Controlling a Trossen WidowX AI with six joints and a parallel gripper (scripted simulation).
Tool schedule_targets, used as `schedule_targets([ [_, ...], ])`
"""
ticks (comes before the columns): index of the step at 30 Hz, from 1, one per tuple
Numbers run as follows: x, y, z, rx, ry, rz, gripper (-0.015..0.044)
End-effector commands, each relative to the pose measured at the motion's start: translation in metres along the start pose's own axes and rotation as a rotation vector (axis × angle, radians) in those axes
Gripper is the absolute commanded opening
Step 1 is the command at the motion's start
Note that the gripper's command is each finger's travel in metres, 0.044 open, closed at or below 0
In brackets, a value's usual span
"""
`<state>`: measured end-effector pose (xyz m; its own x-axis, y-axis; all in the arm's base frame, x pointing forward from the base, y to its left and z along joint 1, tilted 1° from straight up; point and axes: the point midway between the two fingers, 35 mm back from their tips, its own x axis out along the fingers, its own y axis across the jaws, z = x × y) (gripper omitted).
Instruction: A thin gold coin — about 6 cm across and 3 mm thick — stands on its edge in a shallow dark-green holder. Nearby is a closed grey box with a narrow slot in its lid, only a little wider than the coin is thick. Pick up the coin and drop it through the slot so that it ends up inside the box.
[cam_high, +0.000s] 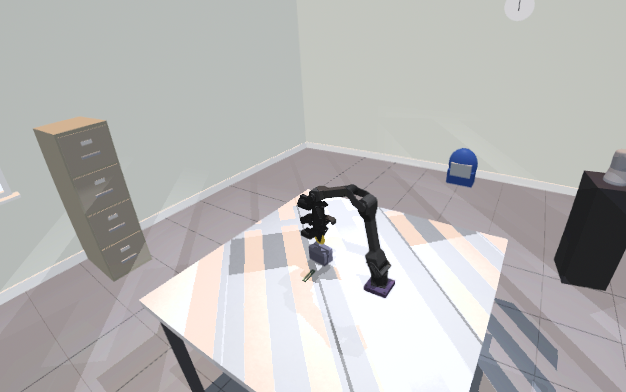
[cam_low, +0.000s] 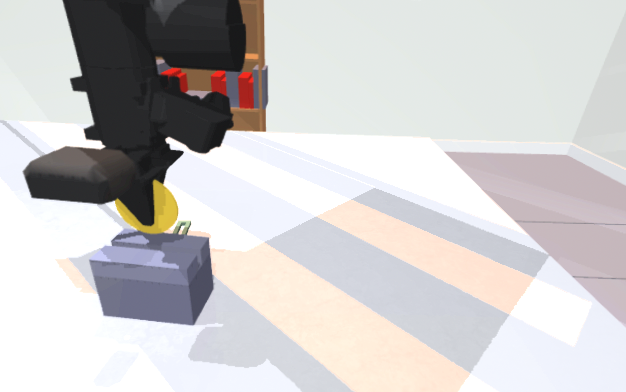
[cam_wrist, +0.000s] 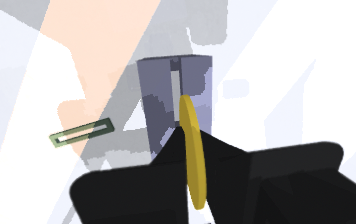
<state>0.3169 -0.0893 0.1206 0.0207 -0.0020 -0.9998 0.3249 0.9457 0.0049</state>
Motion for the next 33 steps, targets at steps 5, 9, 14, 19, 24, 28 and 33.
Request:
schedule_targets([
  [5, 0.004, -0.001, -0.003, 0.004, 0.005, 0.000, 0.0000],
  [9, 0.006, 0.000, -0.003, 0.003, 0.005, 0.000, 0.0000],
  [14, 0.007, 0.000, -0.002, 0.003, 0.005, 0.000, 0.0000],
  [19, 0.009, 0.000, -0.001, 0.003, 0.005, 0.000, 0.0000],
  [24, 0.011, 0.000, -0.002, 0.003, 0.005, 0.000, 0.0000],
  [28, 0.012, 0.000, -0.002, 0.003, 0.005, 0.000, 0.0000],
  [33, 0.014, 0.000, -0.003, 0.003, 0.005, 0.000, 0.0000],
])
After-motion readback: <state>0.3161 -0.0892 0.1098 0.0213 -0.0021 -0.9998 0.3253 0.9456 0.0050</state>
